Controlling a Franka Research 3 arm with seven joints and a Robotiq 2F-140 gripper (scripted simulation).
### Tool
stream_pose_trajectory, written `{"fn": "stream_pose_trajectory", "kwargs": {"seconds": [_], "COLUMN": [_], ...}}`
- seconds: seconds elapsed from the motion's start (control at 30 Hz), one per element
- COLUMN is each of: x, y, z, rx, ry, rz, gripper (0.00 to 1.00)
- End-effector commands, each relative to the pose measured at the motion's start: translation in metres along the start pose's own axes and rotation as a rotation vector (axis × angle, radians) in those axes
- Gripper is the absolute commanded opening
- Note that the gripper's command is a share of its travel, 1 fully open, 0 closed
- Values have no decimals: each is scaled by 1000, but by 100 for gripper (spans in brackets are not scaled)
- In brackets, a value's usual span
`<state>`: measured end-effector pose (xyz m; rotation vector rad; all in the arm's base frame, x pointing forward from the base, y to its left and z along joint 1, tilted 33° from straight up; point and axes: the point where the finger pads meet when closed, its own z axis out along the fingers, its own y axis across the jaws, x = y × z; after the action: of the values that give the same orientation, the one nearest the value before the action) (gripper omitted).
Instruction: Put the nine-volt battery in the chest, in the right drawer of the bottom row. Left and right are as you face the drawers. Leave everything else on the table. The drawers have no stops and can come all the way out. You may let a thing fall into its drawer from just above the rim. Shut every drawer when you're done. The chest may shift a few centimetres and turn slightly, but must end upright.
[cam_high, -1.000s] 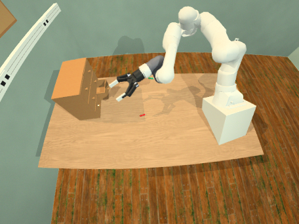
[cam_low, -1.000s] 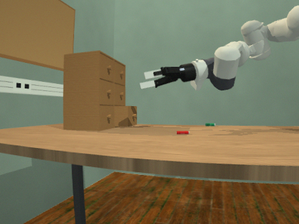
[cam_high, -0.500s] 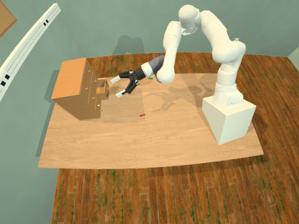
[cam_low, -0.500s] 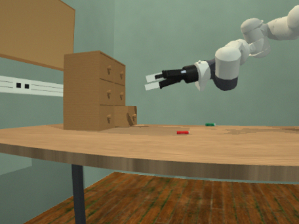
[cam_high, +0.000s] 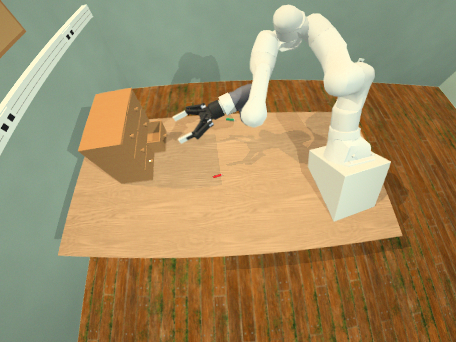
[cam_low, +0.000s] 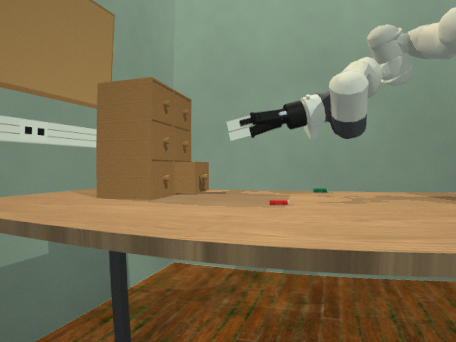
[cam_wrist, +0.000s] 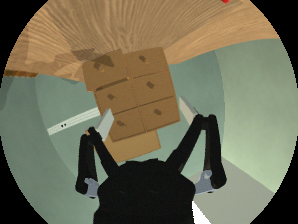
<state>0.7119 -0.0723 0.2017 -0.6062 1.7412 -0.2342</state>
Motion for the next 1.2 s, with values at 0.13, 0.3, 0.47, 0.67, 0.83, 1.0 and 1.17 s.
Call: {"fn": "stream_pose_trajectory", "kwargs": {"seconds": [0.13, 0.3, 0.47, 0.67, 0.83, 1.0, 1.17], "x": [3, 8, 12, 17, 20, 23, 26], "y": [-17, -28, -38, -46, -52, -58, -63], "z": [-8, -14, -21, -26, -30, -35, -38], "rx": [51, 83, 112, 136, 152, 169, 182], "ry": [5, 16, 28, 39, 47, 56, 63], "rz": [-16, -18, -20, -22, -23, -24, -25], "gripper": [100, 100, 100, 100, 100, 100, 100]}}
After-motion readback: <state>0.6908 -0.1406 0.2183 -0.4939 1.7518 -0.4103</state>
